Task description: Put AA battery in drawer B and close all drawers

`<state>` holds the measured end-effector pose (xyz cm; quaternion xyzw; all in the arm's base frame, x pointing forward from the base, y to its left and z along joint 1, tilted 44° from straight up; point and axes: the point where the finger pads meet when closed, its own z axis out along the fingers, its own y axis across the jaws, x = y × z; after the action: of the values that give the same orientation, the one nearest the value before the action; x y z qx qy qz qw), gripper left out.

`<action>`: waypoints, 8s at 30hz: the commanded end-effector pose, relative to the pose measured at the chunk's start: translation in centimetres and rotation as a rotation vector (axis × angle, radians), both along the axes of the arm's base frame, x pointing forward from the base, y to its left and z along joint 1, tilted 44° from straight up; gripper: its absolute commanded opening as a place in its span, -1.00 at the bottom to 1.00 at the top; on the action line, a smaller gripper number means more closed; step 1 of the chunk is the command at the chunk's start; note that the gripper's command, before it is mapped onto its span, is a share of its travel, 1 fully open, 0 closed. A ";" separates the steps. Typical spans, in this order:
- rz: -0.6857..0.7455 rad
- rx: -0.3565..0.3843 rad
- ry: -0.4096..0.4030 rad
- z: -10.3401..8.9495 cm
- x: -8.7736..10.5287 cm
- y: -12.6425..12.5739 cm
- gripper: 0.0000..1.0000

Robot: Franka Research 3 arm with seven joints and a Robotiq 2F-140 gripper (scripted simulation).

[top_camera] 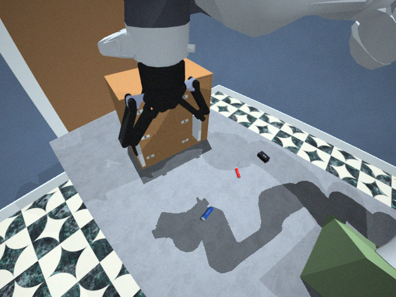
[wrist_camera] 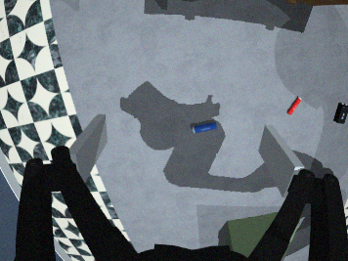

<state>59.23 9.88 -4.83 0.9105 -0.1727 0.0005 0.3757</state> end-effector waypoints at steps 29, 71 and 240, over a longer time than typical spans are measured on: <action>0.003 0.002 0.009 13.4 -5.6 -4.1 1.00; 0.227 -0.099 -0.205 13.8 -4.3 -7.4 1.00; 0.495 -0.221 -0.463 11.9 -1.6 -10.7 1.00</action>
<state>58.84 -1.29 7.63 0.8277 -0.0445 0.3968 0.3942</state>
